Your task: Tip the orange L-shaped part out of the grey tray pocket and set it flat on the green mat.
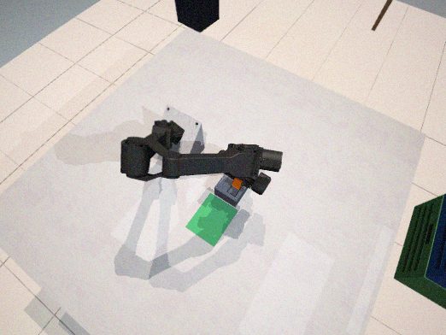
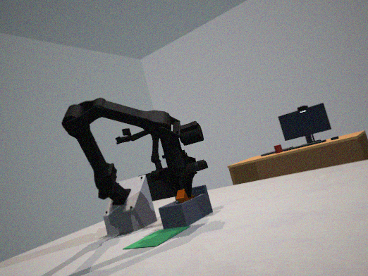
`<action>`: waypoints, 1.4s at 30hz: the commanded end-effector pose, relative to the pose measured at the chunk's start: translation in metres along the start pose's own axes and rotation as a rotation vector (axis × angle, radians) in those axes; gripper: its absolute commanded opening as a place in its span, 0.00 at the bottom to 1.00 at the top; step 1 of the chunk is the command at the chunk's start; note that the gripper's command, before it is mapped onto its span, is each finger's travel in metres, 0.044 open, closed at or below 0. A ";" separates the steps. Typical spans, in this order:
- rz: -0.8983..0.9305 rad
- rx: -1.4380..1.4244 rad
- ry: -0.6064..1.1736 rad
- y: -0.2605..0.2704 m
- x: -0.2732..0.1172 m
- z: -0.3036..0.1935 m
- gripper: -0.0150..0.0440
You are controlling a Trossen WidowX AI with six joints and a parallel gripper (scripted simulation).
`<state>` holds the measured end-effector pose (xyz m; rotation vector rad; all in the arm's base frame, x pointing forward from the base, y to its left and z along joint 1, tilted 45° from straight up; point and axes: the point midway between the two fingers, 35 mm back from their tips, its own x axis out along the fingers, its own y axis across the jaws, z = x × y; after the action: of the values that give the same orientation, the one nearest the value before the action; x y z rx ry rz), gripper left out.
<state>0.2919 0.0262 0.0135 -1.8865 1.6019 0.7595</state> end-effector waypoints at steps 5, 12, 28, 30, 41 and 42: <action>0.000 0.002 0.000 0.000 -0.001 0.000 0.25; 0.000 0.000 0.002 0.000 -0.008 0.000 0.25; 0.001 -0.004 0.004 0.000 -0.033 0.000 0.25; 0.001 -0.004 0.004 0.000 -0.036 0.000 0.25; 0.001 -0.004 0.003 0.000 -0.053 0.001 0.25; 0.001 -0.004 0.003 0.000 -0.055 0.001 0.25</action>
<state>0.2855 0.0580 0.0480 -1.9000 1.6107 0.7569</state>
